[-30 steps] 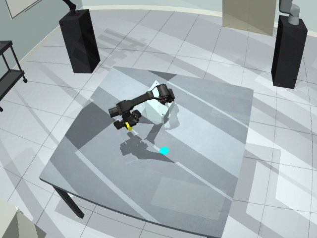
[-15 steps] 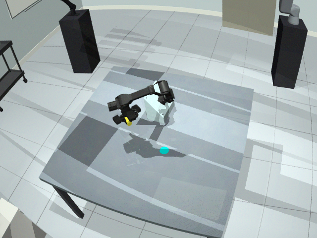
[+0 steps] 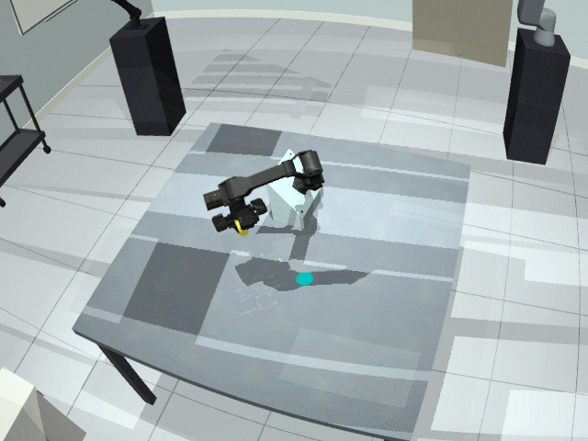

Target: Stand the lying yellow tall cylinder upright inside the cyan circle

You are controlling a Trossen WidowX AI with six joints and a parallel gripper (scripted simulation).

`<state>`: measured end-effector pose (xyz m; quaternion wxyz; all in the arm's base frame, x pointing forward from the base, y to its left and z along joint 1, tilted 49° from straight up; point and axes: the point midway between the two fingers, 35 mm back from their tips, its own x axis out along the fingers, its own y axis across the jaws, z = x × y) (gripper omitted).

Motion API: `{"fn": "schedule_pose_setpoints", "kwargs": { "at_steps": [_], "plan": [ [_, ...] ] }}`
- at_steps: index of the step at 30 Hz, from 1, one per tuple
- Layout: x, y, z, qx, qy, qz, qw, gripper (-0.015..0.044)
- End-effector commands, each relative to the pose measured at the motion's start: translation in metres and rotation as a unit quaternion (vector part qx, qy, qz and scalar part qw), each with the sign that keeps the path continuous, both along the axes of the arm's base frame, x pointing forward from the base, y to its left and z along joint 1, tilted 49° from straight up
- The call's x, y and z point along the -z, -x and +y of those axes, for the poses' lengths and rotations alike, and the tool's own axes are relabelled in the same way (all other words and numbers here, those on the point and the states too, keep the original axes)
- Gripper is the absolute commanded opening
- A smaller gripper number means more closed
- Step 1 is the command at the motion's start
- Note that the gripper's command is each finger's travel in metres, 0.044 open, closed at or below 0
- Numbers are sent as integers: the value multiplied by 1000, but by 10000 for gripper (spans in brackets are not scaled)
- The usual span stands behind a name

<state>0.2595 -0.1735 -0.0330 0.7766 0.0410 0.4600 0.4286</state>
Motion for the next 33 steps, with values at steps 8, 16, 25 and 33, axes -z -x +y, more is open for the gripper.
{"fn": "schedule_pose_setpoints", "kwargs": {
  "at_steps": [8,16,25,33],
  "plan": [
    [-28,-18,10,59,-11,54,997,105],
    [-47,-30,21,101,-22,97,990,105],
    [-68,-41,34,149,-36,145,978,105],
    [-88,-50,48,190,-50,186,963,105]
  ]
}}
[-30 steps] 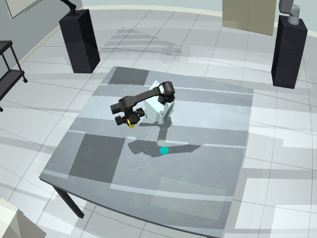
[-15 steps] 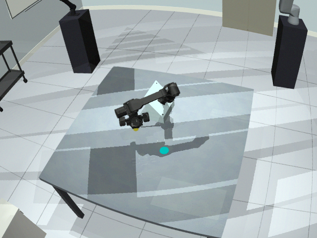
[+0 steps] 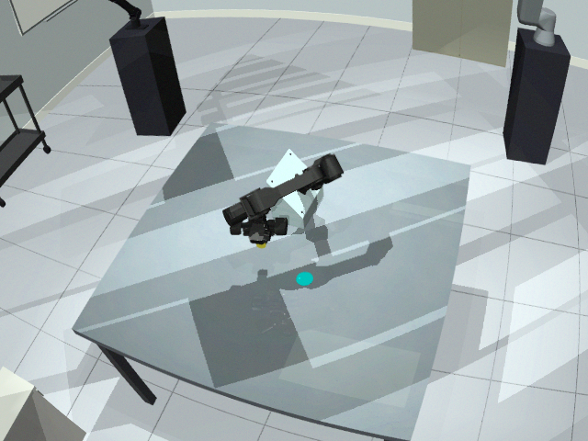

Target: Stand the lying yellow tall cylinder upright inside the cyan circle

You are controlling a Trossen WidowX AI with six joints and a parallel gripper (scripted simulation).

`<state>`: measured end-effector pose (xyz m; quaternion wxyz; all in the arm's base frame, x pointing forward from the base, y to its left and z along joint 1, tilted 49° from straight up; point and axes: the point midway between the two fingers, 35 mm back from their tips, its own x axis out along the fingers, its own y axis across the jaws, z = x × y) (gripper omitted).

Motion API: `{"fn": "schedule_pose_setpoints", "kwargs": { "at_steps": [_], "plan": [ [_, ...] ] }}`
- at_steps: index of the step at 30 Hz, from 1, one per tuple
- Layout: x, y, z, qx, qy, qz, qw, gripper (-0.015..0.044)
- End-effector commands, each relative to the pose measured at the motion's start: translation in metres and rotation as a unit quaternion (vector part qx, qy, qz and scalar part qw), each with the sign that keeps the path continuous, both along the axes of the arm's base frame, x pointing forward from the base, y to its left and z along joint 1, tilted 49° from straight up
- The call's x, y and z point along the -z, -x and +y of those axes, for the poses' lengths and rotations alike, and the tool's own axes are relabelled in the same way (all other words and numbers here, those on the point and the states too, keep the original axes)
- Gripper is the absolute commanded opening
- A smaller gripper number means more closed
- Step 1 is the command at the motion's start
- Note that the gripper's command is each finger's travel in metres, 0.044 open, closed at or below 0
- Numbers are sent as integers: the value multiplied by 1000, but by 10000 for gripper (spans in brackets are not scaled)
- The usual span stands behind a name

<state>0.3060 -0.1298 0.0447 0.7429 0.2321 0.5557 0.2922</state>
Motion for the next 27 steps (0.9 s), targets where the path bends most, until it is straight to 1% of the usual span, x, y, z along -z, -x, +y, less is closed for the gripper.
{"fn": "schedule_pose_setpoints", "kwargs": {
  "at_steps": [1,27],
  "plan": [
    [-12,-4,6,20,-4,14,1000,105],
    [-75,-21,57,154,-55,150,975,105]
  ]
}}
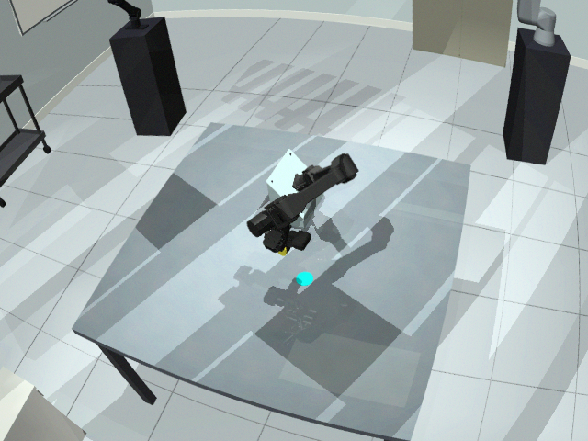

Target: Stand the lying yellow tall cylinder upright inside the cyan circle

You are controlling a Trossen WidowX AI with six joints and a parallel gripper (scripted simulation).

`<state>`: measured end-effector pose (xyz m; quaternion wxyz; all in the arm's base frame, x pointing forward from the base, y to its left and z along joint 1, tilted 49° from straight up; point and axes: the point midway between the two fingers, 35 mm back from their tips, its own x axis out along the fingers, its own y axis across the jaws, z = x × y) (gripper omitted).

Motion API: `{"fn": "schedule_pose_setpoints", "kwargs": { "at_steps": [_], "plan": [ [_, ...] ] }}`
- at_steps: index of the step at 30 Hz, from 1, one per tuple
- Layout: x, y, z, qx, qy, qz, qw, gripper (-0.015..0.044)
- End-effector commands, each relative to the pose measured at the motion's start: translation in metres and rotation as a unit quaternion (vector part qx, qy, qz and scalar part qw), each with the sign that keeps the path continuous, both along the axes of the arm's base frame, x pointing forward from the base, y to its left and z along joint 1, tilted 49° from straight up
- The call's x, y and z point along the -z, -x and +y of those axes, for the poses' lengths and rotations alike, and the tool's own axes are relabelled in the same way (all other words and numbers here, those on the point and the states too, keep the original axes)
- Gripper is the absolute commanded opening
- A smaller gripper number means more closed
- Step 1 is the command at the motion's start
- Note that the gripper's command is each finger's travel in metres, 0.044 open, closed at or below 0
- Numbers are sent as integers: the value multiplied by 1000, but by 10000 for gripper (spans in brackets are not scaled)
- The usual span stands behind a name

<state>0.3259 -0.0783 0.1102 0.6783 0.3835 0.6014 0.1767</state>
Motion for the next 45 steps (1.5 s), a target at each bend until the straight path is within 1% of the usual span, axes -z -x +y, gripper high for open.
{"fn": "schedule_pose_setpoints", "kwargs": {
  "at_steps": [1,17,45],
  "plan": [
    [-12,-1,8,19,-7,14,1000,105],
    [-47,-2,39,91,-40,91,991,105],
    [-27,2,48,91,45,85,991,105]
  ]
}}
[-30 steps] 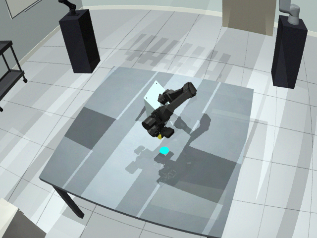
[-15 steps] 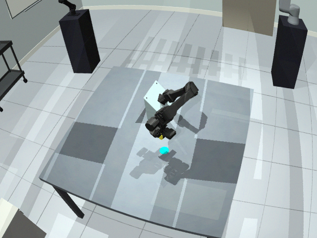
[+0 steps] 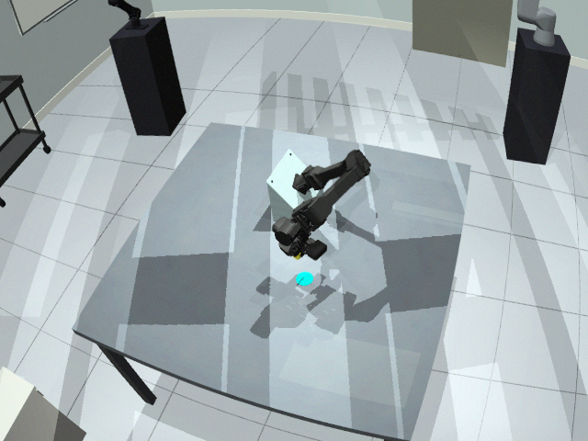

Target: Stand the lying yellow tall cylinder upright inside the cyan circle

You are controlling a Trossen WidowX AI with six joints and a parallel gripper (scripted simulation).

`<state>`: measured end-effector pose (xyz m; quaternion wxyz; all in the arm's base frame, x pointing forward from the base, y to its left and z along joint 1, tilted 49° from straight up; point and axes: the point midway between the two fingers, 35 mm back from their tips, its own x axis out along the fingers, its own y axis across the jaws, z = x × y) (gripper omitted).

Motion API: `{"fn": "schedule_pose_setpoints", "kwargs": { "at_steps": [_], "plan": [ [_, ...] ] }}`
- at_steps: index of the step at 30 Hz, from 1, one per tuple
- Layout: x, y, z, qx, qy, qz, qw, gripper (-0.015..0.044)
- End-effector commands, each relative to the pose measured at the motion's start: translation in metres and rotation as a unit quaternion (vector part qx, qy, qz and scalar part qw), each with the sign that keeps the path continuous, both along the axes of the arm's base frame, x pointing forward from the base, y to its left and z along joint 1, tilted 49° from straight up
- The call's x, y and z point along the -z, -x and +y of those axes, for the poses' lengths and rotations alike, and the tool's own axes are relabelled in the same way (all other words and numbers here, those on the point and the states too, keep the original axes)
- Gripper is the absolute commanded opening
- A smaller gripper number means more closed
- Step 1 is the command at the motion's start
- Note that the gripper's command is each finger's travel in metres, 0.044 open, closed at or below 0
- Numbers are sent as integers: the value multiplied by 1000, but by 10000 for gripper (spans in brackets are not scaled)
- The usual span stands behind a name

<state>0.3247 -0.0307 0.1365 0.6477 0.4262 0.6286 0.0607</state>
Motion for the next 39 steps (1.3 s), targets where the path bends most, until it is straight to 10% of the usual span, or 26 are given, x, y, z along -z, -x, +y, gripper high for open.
{"fn": "schedule_pose_setpoints", "kwargs": {
  "at_steps": [1,39],
  "plan": [
    [0,1,1,2,14,-4,1000,105],
    [21,0,7,18,129,-26,991,105]
  ]
}}
